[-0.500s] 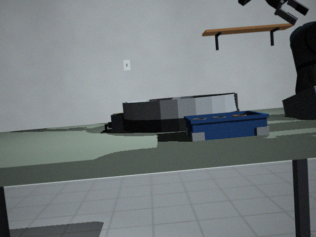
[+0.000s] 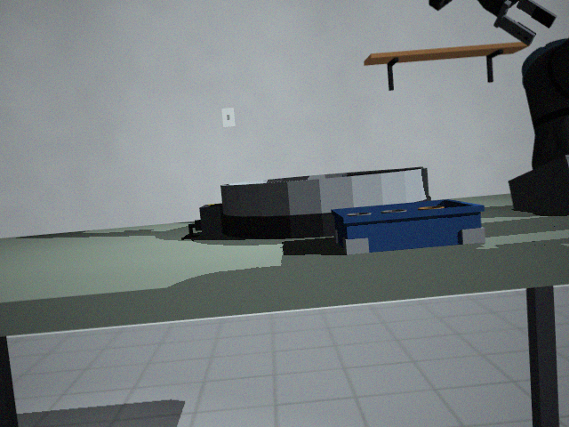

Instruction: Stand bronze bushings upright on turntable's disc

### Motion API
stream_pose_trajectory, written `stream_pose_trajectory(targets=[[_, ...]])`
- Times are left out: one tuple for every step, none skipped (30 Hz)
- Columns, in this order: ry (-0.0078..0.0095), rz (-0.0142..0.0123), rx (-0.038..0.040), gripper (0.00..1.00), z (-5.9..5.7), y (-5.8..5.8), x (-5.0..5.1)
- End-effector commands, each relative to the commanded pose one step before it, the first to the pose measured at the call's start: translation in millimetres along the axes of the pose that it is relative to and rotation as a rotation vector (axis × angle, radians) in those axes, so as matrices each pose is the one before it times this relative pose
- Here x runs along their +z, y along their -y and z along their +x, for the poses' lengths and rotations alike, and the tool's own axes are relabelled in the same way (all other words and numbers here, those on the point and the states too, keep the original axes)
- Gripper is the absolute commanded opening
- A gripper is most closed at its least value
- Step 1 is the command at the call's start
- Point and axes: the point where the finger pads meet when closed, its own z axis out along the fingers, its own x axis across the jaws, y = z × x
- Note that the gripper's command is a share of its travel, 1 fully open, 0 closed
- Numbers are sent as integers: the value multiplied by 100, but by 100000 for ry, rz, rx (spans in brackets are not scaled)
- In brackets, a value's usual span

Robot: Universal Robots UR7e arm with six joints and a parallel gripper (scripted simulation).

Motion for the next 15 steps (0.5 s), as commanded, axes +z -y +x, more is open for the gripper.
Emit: stream_pose_trajectory(targets=[[71, -13, -30, 100, -7, -14, -23], [0, 0, 0, 100, 0, 0, 0], [18, 7, -2, 100, -6, 5, -3], [123, 45, -17, 100, -39, 33, -19], [314, 116, -42, 100, -99, 85, -50], [574, 215, -75, 100, -182, 157, -91], [887, 338, -110, 100, -280, 245, -141], [1234, 484, -140, 100, -388, 346, -195], [1601, 650, -161, 100, -501, 459, -253], [1972, 837, -165, 100, -613, 582, -310], [2333, 1043, -147, 100, -719, 712, -364], [2671, 1266, -104, 100, -816, 848, -414], [2973, 1506, -34, 100, -898, 988, -456], [3228, 1757, 64, 100, -963, 1128, -489], [3428, 2015, 186, 100, -1007, 1265, -512]])
